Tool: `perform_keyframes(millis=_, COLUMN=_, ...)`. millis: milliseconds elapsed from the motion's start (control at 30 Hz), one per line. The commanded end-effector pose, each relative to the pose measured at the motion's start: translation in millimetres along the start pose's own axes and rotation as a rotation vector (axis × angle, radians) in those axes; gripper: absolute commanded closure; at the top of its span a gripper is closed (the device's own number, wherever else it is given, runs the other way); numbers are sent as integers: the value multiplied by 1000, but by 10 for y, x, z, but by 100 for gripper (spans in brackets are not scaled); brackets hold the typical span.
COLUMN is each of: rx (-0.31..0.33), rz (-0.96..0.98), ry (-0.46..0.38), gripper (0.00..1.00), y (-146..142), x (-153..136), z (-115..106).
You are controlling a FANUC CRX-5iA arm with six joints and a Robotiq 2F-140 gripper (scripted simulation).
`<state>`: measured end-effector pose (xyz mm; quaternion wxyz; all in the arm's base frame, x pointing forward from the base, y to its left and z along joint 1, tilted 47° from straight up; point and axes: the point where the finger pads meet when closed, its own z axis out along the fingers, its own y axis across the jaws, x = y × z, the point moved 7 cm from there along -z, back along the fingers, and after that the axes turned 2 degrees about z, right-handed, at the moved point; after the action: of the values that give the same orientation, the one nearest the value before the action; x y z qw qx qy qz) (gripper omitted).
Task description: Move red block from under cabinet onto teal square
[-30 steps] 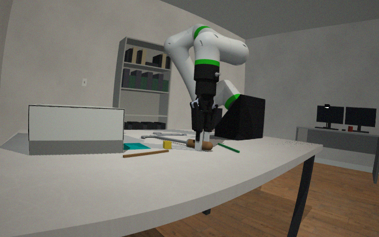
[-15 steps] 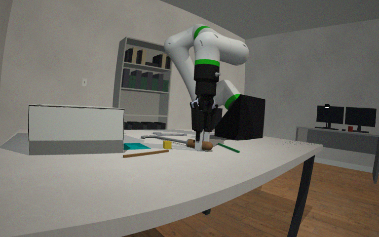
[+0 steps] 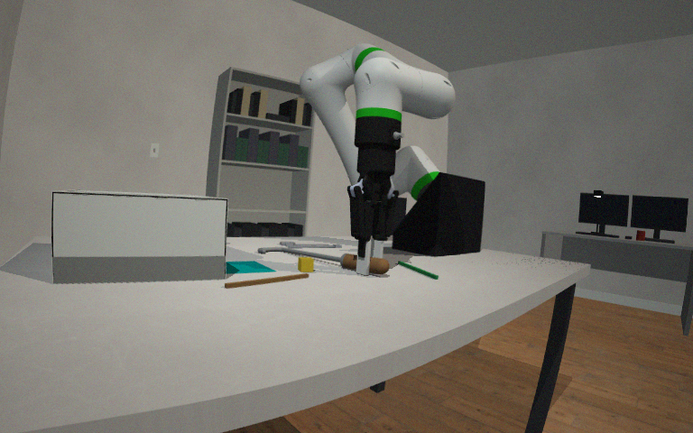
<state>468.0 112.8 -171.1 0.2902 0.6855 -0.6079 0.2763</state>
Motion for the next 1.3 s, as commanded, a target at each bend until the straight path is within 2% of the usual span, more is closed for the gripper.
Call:
perform_keyframes(millis=0, rx=0, rz=0, ry=0, gripper=100, y=-1, x=-2, z=-14)
perform_keyframes(millis=1267, rx=0, rz=-71, ry=0, gripper=100, y=32, x=115, z=-31)
